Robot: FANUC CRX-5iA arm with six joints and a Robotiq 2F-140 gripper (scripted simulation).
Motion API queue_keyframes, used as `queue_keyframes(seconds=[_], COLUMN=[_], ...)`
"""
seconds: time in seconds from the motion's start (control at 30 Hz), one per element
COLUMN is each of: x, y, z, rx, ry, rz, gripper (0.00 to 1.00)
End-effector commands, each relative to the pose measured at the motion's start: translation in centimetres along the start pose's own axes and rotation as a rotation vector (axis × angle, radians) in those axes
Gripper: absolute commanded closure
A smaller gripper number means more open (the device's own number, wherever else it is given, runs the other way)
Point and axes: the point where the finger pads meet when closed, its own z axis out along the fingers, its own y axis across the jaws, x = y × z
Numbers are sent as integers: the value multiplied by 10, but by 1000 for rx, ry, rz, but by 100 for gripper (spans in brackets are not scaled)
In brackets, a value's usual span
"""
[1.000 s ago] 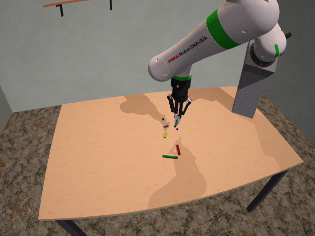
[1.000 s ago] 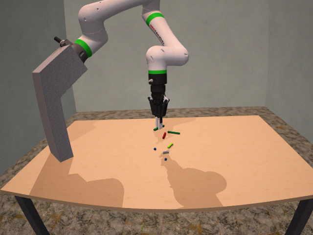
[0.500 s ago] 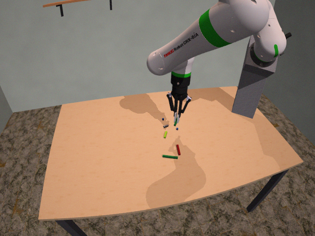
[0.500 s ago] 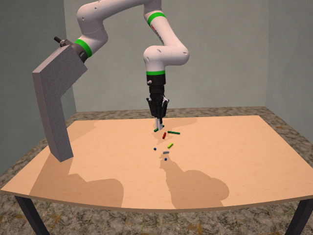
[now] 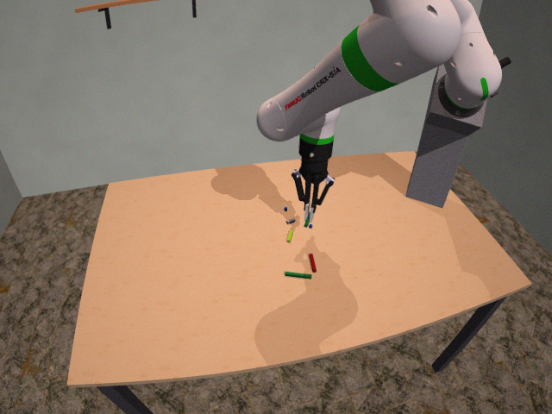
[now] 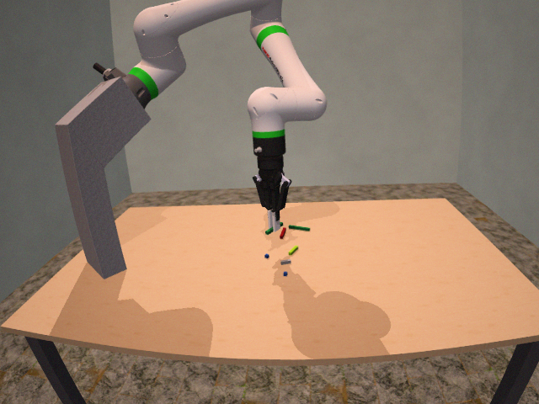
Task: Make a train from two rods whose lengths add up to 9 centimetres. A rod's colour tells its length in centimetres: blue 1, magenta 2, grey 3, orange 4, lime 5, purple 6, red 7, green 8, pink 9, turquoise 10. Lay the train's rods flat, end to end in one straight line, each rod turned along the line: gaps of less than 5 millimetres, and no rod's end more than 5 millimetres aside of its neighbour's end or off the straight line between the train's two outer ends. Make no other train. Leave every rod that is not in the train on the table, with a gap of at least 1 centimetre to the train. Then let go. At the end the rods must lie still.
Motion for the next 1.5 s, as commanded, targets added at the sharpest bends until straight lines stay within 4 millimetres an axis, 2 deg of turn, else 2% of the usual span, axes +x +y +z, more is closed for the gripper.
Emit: queue_keyframes(seconds=[0.0, 0.1, 0.17, 0.33, 0.5, 1.47], x=[0, 0, 0, -1, -1, -1], y=[1, 1, 1, 1, 1, 1], z=[19, 33, 33, 51, 61, 63], rx=[-1, -1, -1, -1, -1, -1], ry=[0, 0, 0, 0, 0, 0], rz=[0, 0, 0, 0, 0, 0], gripper=[97, 97, 97, 97, 97, 97])
